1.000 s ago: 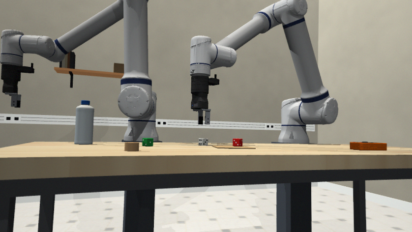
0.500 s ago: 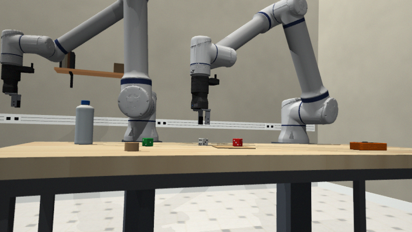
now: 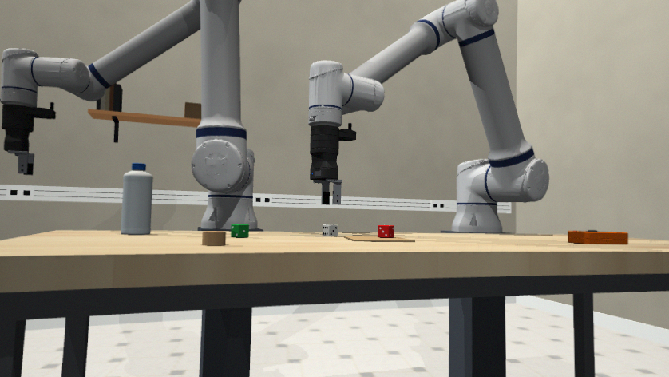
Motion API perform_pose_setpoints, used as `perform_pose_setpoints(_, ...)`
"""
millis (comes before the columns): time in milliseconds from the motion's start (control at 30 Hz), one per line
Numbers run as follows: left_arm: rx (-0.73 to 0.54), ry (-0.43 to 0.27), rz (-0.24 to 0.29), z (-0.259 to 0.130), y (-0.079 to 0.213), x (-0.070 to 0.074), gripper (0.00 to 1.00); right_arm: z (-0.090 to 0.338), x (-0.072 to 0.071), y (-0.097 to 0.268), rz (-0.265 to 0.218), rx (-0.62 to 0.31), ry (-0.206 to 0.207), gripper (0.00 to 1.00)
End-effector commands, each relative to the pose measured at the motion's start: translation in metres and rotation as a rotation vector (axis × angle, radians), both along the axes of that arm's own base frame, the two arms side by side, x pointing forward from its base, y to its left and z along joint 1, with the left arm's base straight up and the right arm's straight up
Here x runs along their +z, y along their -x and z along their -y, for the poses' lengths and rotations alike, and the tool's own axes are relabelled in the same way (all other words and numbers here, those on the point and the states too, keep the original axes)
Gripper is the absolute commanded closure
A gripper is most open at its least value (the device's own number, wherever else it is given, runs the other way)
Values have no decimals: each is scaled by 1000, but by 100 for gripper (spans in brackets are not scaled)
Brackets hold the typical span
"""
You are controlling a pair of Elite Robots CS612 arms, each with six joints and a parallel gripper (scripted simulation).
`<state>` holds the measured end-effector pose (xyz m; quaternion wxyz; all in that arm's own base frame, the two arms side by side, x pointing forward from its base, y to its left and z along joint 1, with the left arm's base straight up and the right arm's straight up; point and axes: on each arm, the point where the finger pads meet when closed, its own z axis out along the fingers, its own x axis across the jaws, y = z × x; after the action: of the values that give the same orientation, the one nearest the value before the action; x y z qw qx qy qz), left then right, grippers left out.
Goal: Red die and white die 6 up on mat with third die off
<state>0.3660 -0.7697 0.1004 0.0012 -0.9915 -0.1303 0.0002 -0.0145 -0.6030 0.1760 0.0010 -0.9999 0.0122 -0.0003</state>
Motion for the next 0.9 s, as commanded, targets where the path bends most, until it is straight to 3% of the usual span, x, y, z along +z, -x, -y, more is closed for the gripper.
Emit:
perform_pose_setpoints(0,0,2,1,1,0,-3,13,1,1,0,-1,0,2,0)
perform_pose_setpoints(867,0,2,1,1,0,-36,13,1,1,0,-1,0,2,0)
